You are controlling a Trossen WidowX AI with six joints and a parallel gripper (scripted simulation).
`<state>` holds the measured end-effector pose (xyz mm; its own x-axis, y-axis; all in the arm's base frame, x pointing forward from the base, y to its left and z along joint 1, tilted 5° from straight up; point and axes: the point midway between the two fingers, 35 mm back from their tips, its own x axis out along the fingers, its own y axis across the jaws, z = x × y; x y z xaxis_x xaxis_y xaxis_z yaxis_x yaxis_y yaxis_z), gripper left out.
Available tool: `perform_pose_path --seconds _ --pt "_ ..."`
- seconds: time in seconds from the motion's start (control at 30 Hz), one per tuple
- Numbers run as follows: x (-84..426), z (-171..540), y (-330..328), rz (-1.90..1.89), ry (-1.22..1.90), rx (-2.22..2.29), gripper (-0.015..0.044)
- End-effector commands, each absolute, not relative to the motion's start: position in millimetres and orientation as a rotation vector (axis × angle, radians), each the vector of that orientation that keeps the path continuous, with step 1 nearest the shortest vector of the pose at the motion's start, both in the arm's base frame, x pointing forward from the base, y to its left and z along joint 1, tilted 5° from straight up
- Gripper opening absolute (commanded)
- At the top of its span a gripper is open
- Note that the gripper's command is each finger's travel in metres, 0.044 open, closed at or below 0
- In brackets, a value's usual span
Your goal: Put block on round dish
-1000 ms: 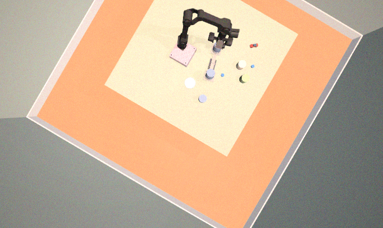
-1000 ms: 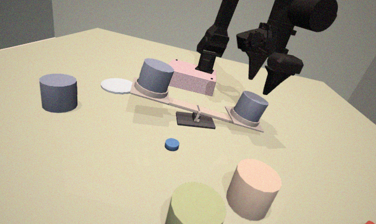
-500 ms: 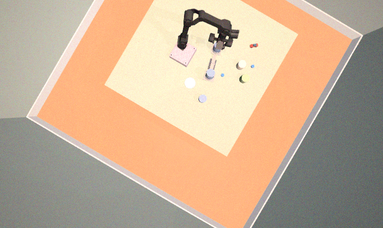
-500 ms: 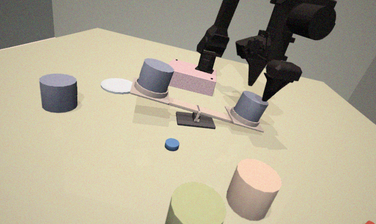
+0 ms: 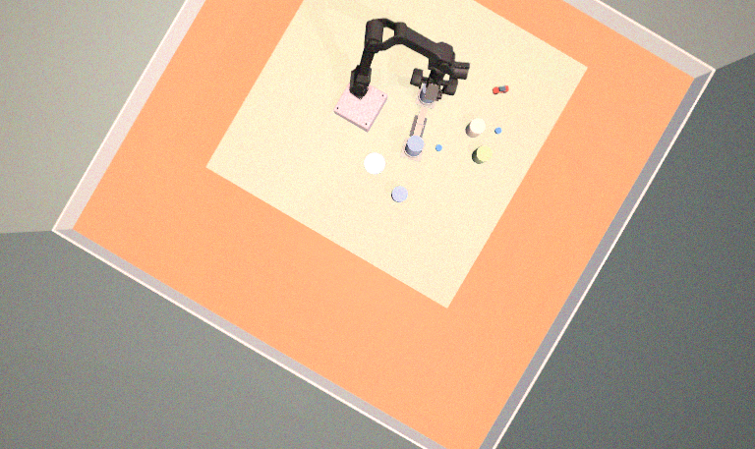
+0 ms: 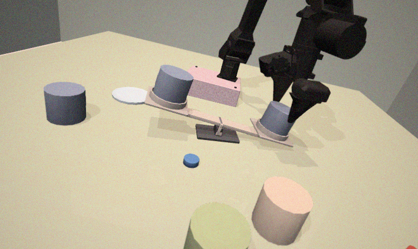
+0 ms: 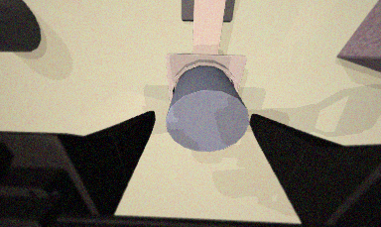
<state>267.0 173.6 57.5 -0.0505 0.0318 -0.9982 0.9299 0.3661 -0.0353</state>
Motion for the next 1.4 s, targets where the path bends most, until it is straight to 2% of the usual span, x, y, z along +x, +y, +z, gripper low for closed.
perform_pose_path --seconds 0.0,0.6,0.7,0.97,1.37 --pt "265 49 172 -0.95 1.421 0.933 0.044" --pt "262 23 172 -0.95 1.421 0.933 0.044" --pt "262 23 172 -0.95 1.421 0.933 0.0361" --pt "262 23 172 -0.95 1.421 0.933 0.0308" --pt "265 33 173 -0.95 1.421 0.933 0.0"
